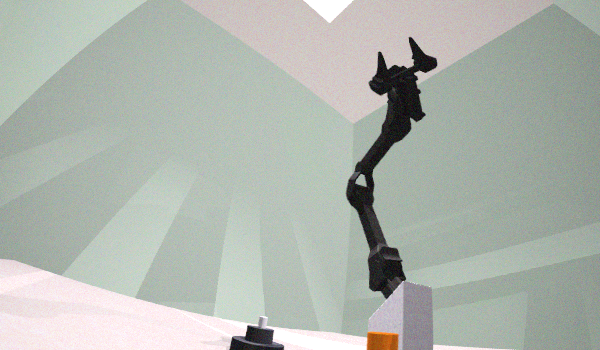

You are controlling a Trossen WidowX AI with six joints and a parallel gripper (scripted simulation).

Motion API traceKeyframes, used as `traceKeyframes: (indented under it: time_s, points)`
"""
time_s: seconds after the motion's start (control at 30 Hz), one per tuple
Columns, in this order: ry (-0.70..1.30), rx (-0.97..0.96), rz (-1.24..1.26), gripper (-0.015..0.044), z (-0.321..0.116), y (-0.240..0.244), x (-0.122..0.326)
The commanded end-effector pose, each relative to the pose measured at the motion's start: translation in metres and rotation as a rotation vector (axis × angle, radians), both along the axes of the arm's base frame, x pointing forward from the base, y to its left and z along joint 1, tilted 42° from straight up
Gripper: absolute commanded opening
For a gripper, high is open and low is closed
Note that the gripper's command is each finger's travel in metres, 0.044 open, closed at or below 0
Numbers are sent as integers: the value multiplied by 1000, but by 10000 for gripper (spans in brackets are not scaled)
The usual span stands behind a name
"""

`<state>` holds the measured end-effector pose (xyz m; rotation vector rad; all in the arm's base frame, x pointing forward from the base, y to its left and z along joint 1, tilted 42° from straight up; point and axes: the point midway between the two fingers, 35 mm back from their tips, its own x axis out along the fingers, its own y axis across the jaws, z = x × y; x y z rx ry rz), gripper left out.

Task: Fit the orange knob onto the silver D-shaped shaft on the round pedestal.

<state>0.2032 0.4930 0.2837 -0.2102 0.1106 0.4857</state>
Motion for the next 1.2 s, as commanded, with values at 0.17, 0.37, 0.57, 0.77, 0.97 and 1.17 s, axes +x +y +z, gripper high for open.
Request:
traceKeyframes:
  time_s: [0.17, 0.37, 0.57, 0.77, 0.97, 1.17]
  points:
    - [307, -76, -191, 440, -123, -52, 62]
    - [537, -106, -427, 440, -204, -117, 90]
    - [742, -118, -739, 440, -268, -199, 96]
    - [895, -123, -1118, 440, -312, -285, 78]
    - [966, -135, -1533, 440, -330, -363, 40]
    - [968, -138, -1579, 440, -333, -373, 35]
